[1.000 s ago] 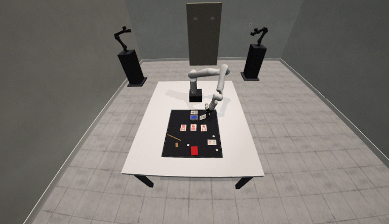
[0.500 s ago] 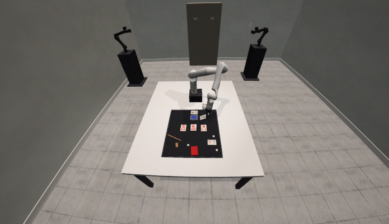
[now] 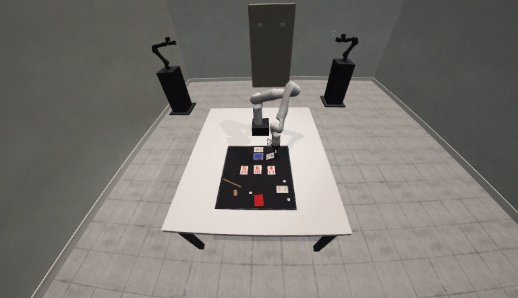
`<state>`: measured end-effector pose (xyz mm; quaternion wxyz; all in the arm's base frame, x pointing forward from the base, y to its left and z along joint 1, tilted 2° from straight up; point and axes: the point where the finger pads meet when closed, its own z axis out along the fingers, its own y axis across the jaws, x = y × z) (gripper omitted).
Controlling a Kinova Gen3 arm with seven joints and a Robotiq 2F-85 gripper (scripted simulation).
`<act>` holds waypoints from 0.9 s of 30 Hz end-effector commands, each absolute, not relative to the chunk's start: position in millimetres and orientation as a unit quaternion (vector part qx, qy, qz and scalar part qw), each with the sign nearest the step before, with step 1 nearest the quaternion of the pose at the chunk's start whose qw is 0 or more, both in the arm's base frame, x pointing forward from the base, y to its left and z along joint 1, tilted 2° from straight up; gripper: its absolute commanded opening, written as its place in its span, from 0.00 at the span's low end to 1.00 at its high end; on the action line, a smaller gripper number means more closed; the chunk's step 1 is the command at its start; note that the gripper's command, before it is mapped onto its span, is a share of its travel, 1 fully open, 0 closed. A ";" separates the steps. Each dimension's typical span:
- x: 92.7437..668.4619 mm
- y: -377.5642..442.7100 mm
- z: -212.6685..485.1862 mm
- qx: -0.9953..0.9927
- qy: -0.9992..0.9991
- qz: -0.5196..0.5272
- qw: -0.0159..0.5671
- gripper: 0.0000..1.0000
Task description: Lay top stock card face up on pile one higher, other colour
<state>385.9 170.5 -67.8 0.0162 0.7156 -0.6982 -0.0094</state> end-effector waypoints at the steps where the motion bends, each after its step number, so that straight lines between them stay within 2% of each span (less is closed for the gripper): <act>1: 388.8 163.8 -65.4 0.707 -0.707 -0.019 0.005 0.71; 27: 388.6 162.7 -70.0 0.703 -0.704 -0.081 -0.060 0.71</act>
